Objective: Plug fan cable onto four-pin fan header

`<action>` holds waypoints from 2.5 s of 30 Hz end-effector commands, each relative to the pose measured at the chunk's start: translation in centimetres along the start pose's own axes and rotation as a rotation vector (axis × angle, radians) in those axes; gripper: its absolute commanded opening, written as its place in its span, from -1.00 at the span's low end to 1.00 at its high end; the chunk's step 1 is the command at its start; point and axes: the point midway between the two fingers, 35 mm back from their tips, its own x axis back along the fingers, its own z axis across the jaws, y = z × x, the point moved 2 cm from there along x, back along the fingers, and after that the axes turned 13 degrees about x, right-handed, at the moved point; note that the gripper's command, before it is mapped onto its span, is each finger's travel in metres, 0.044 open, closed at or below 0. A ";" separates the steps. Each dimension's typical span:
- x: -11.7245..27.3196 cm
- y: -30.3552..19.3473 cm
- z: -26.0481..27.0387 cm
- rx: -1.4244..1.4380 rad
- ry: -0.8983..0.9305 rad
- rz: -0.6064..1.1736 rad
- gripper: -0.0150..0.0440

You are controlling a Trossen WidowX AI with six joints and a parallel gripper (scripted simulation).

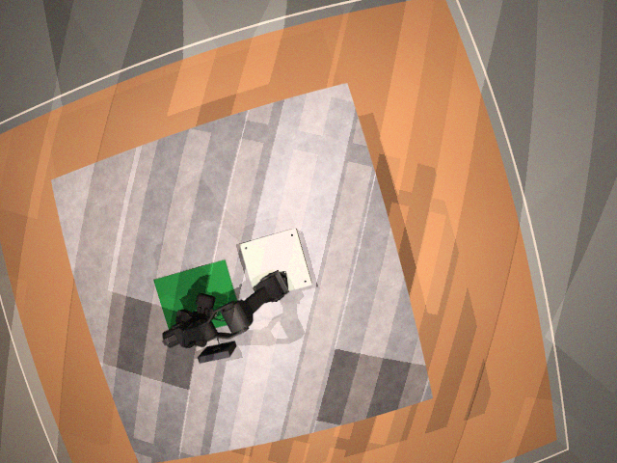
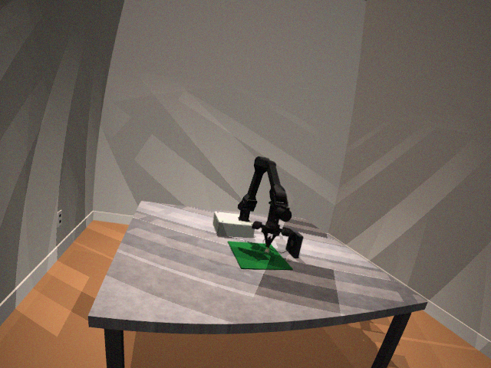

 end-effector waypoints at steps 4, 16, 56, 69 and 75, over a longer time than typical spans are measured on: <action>-0.1 0.2 0.0 0.005 0.000 -0.010 -0.49; -0.1 0.3 0.1 0.000 0.000 -0.010 -0.49; -1.0 0.2 0.0 -0.008 0.000 -0.010 -0.49; -1.9 0.2 0.0 -0.009 0.000 -0.010 -0.49; -2.3 0.2 0.0 -0.009 0.000 -0.010 -0.49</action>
